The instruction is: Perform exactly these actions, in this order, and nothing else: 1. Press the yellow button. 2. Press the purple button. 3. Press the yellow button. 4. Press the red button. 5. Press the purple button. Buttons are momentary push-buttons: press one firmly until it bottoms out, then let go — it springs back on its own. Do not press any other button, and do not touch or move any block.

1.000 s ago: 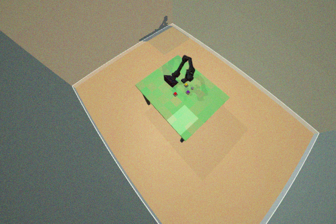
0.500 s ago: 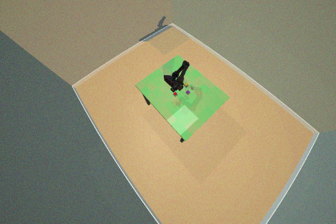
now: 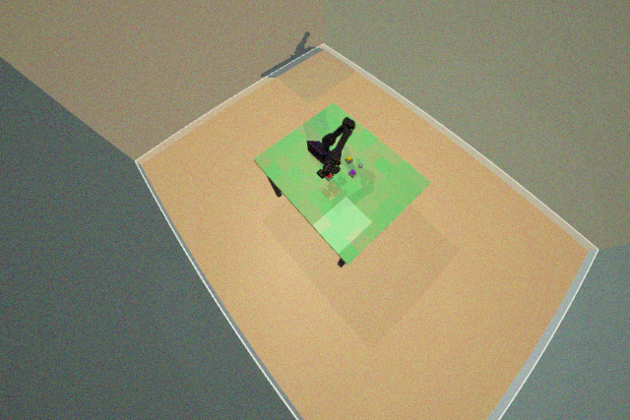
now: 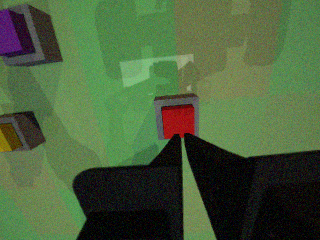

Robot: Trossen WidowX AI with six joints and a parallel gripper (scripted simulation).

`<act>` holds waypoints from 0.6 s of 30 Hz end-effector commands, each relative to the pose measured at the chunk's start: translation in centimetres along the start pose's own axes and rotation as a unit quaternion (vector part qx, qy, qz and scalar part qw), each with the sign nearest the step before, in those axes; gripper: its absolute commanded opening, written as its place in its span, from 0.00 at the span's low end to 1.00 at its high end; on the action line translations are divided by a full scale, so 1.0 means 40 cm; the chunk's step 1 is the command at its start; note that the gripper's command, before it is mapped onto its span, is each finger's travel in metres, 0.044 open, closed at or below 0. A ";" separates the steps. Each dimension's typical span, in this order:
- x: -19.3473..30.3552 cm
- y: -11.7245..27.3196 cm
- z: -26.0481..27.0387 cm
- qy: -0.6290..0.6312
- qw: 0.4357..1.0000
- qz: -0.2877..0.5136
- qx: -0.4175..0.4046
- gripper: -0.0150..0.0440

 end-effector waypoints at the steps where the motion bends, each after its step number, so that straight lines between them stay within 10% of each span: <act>1: 0.001 -0.010 0.000 -0.002 1.000 -0.006 0.002 0.29; 18: 0.000 -0.078 0.000 -0.002 1.000 -0.006 0.002 0.29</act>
Point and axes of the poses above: the point midway between the two fingers, 35 mm back from their tips, its own y axis back along the fingers, its own z axis across the jaws, x = y × z, the point moved 8 cm from there along y, back along the fingers, and after that the axes turned 7 degrees about y, right-handed, at the moved point
